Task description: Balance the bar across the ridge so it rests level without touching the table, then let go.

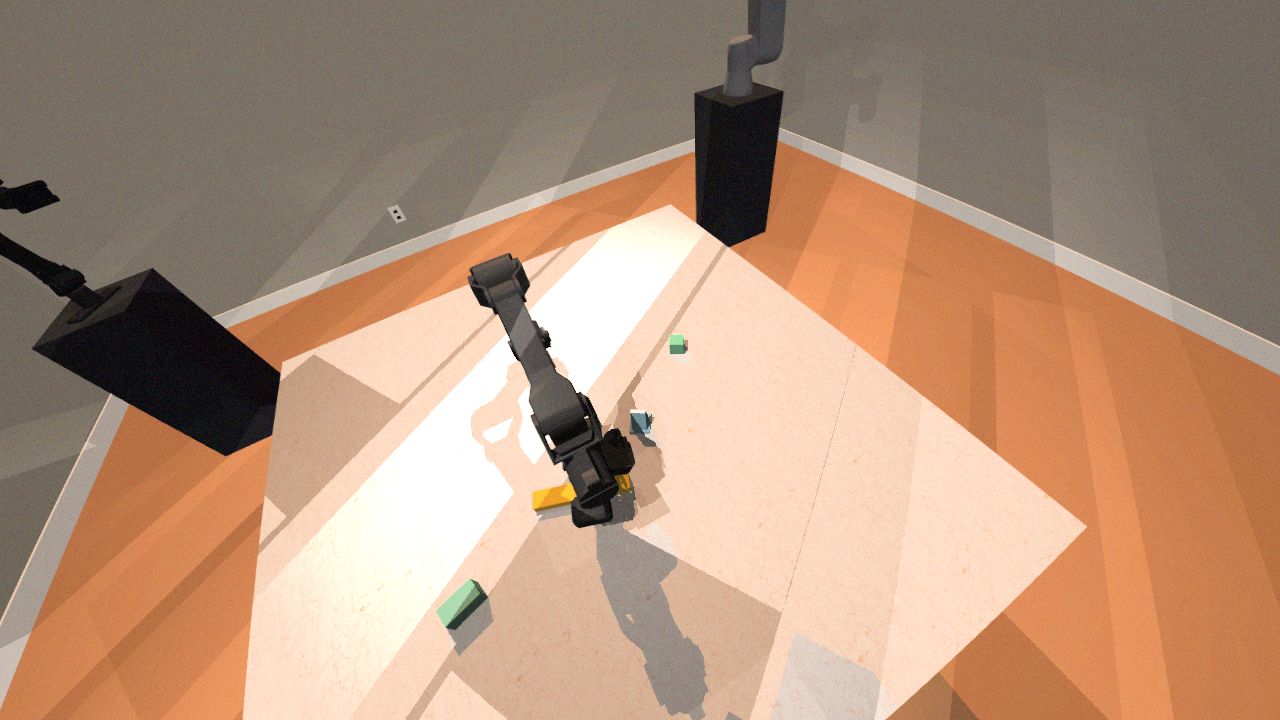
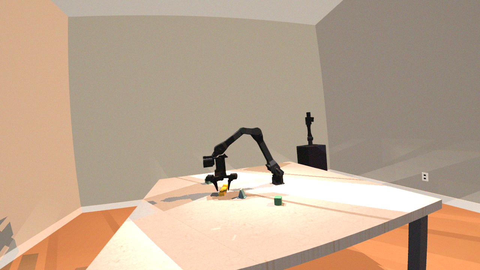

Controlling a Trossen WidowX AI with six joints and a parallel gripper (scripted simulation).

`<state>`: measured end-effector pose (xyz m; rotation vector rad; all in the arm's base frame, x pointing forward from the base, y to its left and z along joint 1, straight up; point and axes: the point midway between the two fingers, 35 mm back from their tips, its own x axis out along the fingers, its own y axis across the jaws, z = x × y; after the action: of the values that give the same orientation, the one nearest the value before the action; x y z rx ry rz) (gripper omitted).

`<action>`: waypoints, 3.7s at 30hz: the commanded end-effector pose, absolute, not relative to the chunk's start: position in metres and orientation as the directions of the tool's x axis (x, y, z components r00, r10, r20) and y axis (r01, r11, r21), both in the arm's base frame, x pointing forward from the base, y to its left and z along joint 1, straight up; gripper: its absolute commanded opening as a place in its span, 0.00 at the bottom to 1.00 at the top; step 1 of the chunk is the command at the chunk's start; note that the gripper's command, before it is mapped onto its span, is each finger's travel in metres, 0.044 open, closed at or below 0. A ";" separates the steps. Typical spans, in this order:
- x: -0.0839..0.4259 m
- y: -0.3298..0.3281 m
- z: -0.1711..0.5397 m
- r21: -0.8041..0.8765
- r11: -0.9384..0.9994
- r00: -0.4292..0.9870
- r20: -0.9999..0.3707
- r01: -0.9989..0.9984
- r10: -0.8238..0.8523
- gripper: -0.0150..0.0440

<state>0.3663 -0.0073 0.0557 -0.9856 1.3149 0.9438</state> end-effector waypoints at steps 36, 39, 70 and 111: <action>0.369 -0.007 0.081 -0.035 0.314 0.035 -0.999 -0.949 -0.003 0.25; 0.369 -0.007 0.089 -0.035 0.314 0.036 -0.999 -0.949 -0.002 0.25; 0.360 0.011 0.150 -0.035 0.193 0.036 -0.999 -0.981 0.001 0.25; 0.277 0.143 0.149 -0.029 -0.761 0.028 -1.000 -0.648 0.014 0.25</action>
<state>0.2844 0.1387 0.1456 -1.7809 0.7005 1.7569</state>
